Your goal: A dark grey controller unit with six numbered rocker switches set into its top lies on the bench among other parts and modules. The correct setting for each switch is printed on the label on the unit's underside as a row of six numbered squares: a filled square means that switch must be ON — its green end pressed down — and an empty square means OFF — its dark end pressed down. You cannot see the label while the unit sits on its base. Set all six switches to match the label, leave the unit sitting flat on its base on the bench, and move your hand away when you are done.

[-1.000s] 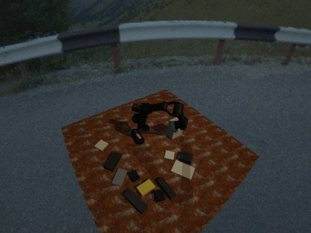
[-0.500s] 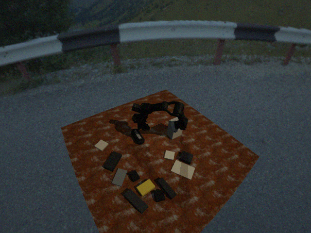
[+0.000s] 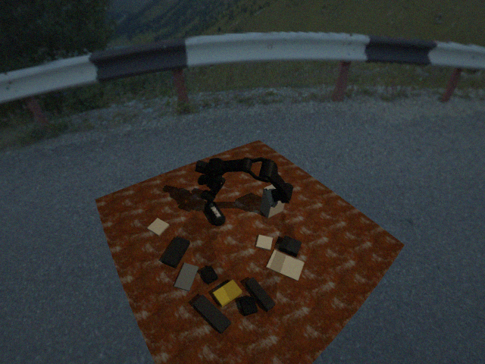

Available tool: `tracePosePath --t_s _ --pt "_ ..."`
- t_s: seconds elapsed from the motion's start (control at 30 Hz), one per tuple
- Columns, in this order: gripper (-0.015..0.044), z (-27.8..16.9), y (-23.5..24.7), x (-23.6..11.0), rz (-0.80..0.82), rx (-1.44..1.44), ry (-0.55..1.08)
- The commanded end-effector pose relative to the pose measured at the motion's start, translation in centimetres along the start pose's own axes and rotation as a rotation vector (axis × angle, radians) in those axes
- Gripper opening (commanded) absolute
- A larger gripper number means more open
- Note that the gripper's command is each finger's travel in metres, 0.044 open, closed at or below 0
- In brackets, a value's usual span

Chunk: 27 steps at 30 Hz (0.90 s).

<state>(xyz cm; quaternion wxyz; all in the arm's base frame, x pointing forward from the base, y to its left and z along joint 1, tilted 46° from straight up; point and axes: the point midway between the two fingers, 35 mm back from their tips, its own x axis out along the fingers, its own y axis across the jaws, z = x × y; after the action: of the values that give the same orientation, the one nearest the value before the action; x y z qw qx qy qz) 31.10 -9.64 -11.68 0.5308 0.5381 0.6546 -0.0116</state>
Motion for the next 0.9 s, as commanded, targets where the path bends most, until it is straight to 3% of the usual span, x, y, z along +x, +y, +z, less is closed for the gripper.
tracePosePath --t_s 0.0,0.87 --pt "0.044 1.7 -0.9 0.7 -0.165 0.713 0.079" --pt "0.044 1.7 -1.1 2.1 -0.169 0.732 0.08"
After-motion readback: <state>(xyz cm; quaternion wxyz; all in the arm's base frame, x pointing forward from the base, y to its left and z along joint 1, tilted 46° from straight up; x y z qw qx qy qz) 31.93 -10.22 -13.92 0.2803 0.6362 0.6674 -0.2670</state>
